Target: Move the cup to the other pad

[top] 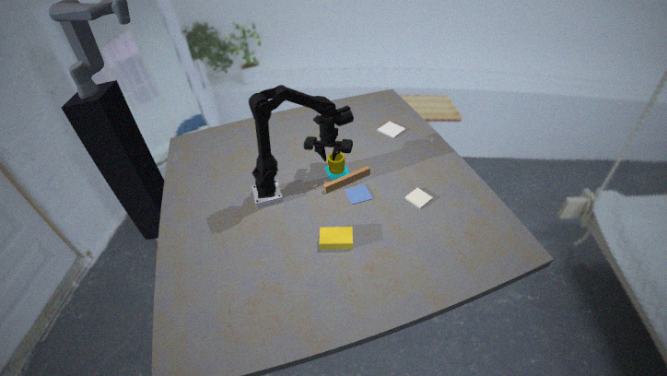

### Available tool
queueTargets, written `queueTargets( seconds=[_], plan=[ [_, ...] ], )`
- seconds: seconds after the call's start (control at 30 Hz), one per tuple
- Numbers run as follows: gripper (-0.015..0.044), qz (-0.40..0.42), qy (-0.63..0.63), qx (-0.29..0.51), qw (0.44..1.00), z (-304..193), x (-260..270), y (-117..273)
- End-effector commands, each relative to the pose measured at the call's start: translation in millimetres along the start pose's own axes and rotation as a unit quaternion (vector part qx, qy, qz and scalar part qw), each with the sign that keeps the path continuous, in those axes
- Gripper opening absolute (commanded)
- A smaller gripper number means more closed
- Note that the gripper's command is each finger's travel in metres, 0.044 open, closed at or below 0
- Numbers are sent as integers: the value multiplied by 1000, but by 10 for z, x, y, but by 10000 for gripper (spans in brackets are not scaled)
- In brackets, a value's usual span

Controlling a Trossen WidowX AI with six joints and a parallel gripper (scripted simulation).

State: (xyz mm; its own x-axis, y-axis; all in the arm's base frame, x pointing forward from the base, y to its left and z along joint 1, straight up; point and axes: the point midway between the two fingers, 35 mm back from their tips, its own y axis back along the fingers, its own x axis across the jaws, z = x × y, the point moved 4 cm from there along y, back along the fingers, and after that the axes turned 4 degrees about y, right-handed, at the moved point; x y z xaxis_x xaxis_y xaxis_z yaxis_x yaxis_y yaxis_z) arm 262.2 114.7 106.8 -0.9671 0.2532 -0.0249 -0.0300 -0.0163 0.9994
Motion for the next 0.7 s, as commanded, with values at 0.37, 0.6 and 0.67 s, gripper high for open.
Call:
queueTargets(
  seconds=[0.37, 0.6, 0.67],
  plan=[
    [147, -3, -1, -2, 1000, 11, -14, 248],
    [147, -2, -1, -2, 1000, 3, -2, 349],
    [147, -2, -1, -1, 1000, -1, 3, 377]
  ],
)
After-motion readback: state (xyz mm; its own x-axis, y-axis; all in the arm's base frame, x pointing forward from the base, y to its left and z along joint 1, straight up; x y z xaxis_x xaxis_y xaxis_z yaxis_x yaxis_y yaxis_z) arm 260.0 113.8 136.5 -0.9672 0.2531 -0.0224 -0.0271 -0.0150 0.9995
